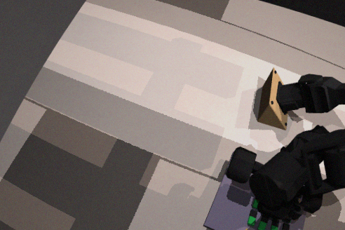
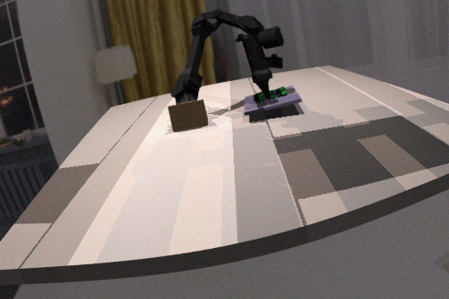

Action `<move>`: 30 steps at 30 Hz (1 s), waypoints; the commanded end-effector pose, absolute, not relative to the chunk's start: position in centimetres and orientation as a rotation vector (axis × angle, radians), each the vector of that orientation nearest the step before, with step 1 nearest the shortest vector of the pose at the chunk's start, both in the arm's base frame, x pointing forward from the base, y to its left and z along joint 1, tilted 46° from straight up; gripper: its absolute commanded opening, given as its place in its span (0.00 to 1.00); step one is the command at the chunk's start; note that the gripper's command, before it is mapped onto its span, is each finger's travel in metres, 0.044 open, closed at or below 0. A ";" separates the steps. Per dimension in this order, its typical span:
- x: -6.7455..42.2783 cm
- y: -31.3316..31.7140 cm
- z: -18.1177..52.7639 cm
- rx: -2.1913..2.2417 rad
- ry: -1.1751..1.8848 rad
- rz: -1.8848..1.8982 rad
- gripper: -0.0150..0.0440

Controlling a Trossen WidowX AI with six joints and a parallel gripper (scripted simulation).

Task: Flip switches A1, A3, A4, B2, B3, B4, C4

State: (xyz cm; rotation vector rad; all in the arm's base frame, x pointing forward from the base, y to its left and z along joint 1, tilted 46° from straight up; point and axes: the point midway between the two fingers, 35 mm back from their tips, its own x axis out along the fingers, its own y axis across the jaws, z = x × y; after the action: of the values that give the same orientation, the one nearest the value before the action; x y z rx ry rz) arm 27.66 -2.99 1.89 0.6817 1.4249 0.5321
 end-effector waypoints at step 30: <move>23.3 -7.0 6.3 0.685 1.456 0.542 0.25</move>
State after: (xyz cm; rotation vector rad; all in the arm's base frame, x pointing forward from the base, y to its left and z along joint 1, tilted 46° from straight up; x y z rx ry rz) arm 24.00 -7.34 6.47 0.6887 1.4458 0.5321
